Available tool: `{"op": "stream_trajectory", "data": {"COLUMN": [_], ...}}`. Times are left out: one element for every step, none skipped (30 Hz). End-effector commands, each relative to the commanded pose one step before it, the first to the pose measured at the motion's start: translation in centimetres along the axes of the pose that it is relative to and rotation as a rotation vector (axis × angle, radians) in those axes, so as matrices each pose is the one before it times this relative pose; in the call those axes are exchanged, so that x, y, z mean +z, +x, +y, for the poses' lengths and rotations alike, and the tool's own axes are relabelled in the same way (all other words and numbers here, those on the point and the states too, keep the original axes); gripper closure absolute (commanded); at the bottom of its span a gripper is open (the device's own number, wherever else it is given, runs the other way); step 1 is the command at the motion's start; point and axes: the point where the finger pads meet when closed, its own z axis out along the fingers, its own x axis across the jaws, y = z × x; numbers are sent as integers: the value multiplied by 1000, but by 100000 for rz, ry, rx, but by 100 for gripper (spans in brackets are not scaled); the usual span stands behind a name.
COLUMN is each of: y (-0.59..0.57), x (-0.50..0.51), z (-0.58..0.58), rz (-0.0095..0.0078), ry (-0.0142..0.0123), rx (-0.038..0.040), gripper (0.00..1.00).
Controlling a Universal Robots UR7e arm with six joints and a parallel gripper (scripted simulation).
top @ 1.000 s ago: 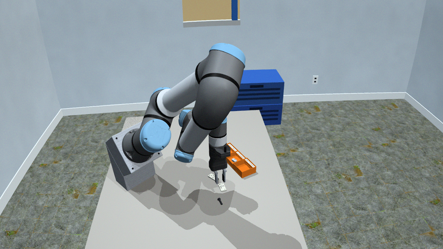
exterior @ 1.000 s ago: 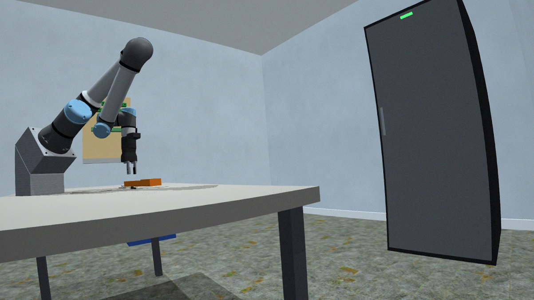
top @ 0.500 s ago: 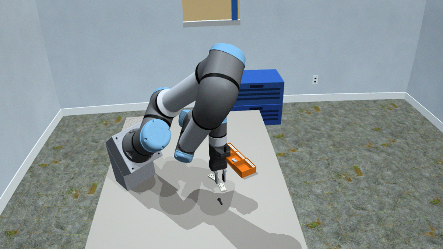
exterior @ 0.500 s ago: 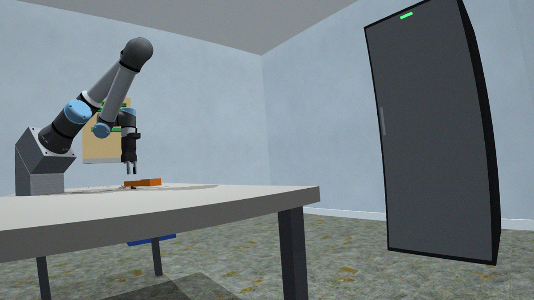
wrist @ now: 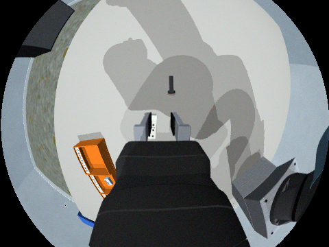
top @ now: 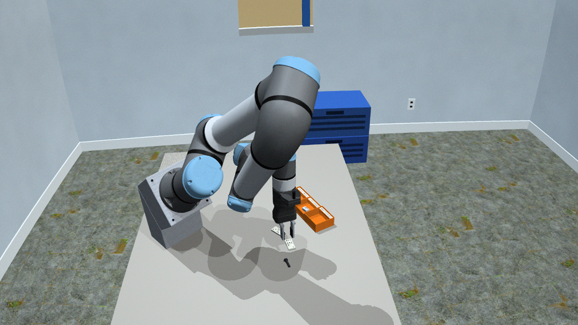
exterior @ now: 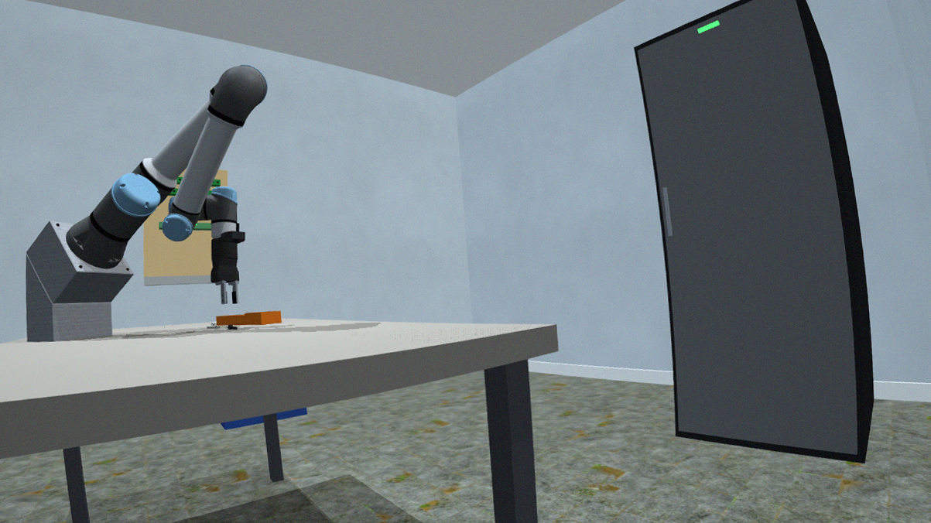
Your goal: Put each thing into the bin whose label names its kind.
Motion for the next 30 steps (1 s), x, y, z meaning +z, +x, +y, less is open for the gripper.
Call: {"op": "stream_trajectory", "data": {"y": [1939, 30, 30, 30, 0, 0, 30, 30, 30, 29, 29, 29, 29, 29, 28, 29, 28, 28, 28, 27, 27, 0, 0, 27, 27, 27, 26, 26, 26, 26], "x": [117, 0, 0, 0, 0, 0, 0, 0, 0, 0, 0, 1, 1, 1, 1, -1, 1, 1, 1, 1, 1, 0, 0, 1, 1, 1, 1, 1, -1, 1], "z": [-4353, 15, 15, 16, 0, 0, 16, 16, 16, 16, 16, 16, 17, 17, 17, 17, 17, 17, 17, 18, 18, 0, 0, 18, 18, 18, 18, 18, 19, 18], "rz": [-2629, 0, 0, 0, 0, 0, 0, 0, 0, 0, 0, 0, 0, 0, 0, -1, 0, 0, 0, 0, 0, 0, 0, 0, 0, 0, 0, 0, -1, 0], "ry": [-3651, 0, 0, 0, 0, 0, 0, 0, 0, 0, 0, 0, 0, 0, 0, -1, 0, 0, 0, 0, 0, 0, 0, 0, 0, 0, 0, 0, -1, 0], "rx": [-2128, 0, 0, 0, 0, 0, 0, 0, 0, 0, 0, 0, 0, 0, 0, 0, 0, 0, 0, 0, 0, 0, 0, 0, 0, 0, 0, 0, 0, 0], "gripper": [38, 38, 38, 38, 38, 38, 38, 38, 38, 38, 38, 38, 38, 38, 38, 38, 38, 38, 38, 38, 38, 38, 38, 38, 38, 38, 38, 38, 38, 38]}}
